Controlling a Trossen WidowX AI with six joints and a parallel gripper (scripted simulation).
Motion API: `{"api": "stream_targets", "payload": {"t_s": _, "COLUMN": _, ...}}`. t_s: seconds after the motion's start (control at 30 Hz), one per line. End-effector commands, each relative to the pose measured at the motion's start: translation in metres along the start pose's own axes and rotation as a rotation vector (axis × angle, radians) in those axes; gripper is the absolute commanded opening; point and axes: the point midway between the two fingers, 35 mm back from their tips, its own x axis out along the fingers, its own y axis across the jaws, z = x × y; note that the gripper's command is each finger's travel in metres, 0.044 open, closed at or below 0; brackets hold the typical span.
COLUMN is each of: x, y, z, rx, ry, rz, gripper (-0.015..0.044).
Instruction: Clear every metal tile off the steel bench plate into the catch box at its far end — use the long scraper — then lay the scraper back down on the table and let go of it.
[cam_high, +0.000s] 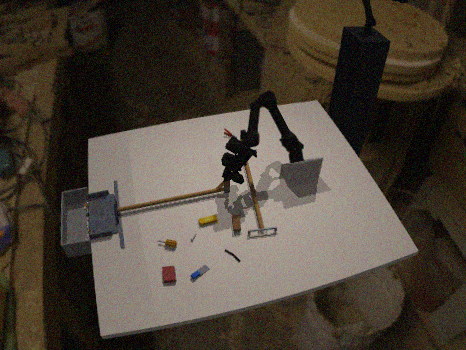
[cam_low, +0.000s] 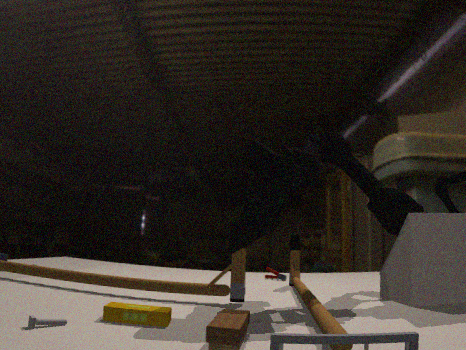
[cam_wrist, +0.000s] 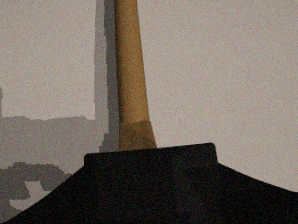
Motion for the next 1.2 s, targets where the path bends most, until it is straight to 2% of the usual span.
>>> {"api": "stream_targets", "payload": {"t_s": 0.0, "x": -0.005, "y": 0.000, "z": 0.001, "rx": 0.010, "ry": -0.013, "rz": -0.003, "gripper": 0.0000}}
{"api": "stream_targets", "payload": {"t_s": 1.17, "x": -0.023, "y": -0.003, "z": -0.029, "rx": 0.009, "ry": -0.016, "rz": -0.002, "gripper": 0.0000}}
